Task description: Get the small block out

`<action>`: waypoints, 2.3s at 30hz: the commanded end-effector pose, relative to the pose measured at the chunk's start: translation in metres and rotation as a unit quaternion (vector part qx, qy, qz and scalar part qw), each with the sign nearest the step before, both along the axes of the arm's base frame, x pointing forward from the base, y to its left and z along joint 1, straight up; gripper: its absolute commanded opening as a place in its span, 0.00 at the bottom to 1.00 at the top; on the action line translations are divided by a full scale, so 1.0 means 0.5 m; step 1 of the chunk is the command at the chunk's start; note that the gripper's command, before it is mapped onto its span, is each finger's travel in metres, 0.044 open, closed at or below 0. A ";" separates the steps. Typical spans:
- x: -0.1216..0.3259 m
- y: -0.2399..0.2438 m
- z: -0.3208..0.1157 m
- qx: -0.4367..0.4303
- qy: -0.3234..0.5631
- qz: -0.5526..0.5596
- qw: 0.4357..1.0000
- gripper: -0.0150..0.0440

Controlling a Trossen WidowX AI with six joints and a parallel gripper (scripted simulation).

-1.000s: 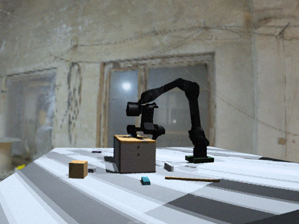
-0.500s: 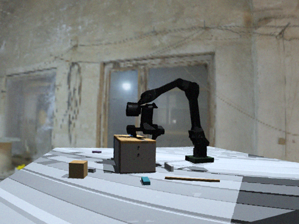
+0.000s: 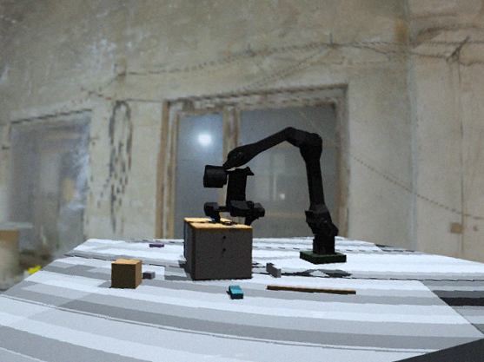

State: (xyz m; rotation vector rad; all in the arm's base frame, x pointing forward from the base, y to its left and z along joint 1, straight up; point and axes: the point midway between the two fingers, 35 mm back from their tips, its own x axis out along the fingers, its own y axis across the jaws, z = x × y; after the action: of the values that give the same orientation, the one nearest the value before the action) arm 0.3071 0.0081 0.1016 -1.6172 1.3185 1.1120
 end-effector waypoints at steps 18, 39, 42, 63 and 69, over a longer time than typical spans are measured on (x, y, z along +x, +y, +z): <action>0.021 -0.111 0.001 -0.004 -0.001 0.001 1.000 0.93; 0.023 -0.129 0.119 -0.006 -0.005 0.000 1.000 0.93; 0.023 -0.129 0.119 -0.006 -0.005 0.000 1.000 0.93; -0.007 -0.195 0.133 0.159 -0.231 -0.762 0.584 0.74; -0.015 -0.205 0.133 0.186 -0.231 -0.888 0.351 0.74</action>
State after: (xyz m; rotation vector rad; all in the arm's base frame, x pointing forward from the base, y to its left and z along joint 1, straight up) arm 0.3089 -0.0865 0.1665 -0.3539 1.4125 -0.0054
